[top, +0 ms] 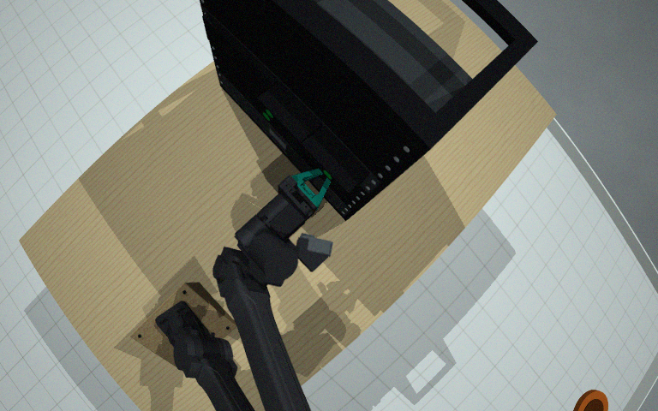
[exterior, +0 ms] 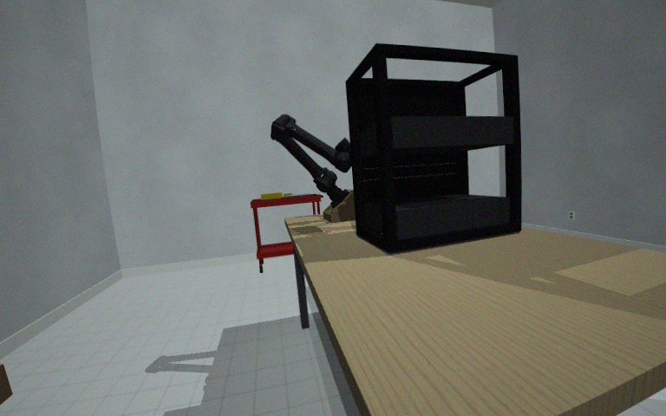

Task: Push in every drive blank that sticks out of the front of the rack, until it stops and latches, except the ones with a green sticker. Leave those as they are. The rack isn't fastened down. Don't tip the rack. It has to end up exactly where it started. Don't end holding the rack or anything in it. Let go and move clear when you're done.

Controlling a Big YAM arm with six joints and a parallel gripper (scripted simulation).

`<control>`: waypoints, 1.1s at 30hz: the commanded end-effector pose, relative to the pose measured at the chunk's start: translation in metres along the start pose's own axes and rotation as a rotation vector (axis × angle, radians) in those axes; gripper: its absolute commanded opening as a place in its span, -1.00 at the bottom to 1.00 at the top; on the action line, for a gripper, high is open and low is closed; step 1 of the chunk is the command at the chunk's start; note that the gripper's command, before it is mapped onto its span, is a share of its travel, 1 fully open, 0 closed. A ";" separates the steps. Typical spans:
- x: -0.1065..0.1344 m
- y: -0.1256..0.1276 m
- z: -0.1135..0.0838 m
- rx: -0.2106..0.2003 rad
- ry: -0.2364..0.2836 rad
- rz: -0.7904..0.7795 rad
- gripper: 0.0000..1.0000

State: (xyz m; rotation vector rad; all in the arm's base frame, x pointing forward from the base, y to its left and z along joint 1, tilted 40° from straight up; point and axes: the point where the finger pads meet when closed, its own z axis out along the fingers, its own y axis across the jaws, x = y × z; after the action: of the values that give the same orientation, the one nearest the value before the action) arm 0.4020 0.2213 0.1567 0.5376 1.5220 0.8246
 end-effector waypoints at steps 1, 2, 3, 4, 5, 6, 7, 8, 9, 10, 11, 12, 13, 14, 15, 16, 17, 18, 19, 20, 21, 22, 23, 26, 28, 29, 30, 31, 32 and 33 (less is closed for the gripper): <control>-0.001 0.002 0.024 0.011 -0.019 0.016 -1.00; -0.001 0.002 0.024 0.011 -0.019 0.016 -1.00; -0.001 0.002 0.024 0.011 -0.019 0.016 -1.00; -0.001 0.002 0.024 0.011 -0.019 0.016 -1.00; -0.001 0.002 0.024 0.011 -0.019 0.016 -1.00; -0.001 0.002 0.024 0.011 -0.019 0.016 -1.00; -0.001 0.002 0.024 0.010 -0.019 0.016 -1.00; 0.000 0.001 0.025 0.009 -0.018 0.016 -1.00; 0.000 0.001 0.025 0.009 -0.018 0.016 -1.00; 0.000 0.001 0.025 0.009 -0.018 0.016 -1.00; 0.000 0.001 0.026 0.010 -0.018 0.016 -1.00; 0.000 0.000 0.027 0.009 -0.017 0.016 -1.00; 0.001 0.000 0.028 0.010 -0.017 0.016 -1.00; 0.001 -0.001 0.029 0.010 -0.017 0.016 -1.00; 0.001 -0.001 0.029 0.010 -0.017 0.016 -1.00; 0.001 -0.001 0.029 0.010 -0.017 0.016 -1.00; 0.001 -0.001 0.029 0.010 -0.017 0.016 -1.00; 0.001 -0.001 0.029 0.010 -0.018 0.016 -1.00; 0.001 -0.001 0.029 0.010 -0.018 0.016 -1.00; 0.001 -0.001 0.029 0.010 -0.018 0.016 -1.00; 0.001 -0.001 0.029 0.010 -0.018 0.016 -1.00; 0.001 -0.001 0.029 0.010 -0.018 0.016 -1.00; 0.001 -0.001 0.029 0.010 -0.018 0.016 -1.00; 0.001 -0.001 0.029 0.010 -0.018 0.016 -1.00; 0.001 -0.001 0.029 0.010 -0.018 0.016 -1.00; 0.001 -0.001 0.029 0.010 -0.018 0.016 -1.00; 0.001 -0.001 0.029 0.010 -0.018 0.016 -1.00; 0.001 -0.001 0.029 0.010 -0.018 0.016 -1.00; 0.001 -0.001 0.029 0.010 -0.018 0.016 -1.00; 0.001 -0.001 0.029 0.010 -0.018 0.016 -1.00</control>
State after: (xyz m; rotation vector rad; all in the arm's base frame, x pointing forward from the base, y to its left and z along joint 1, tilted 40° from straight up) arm 0.4050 0.2219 0.1566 0.5365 1.5206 0.8271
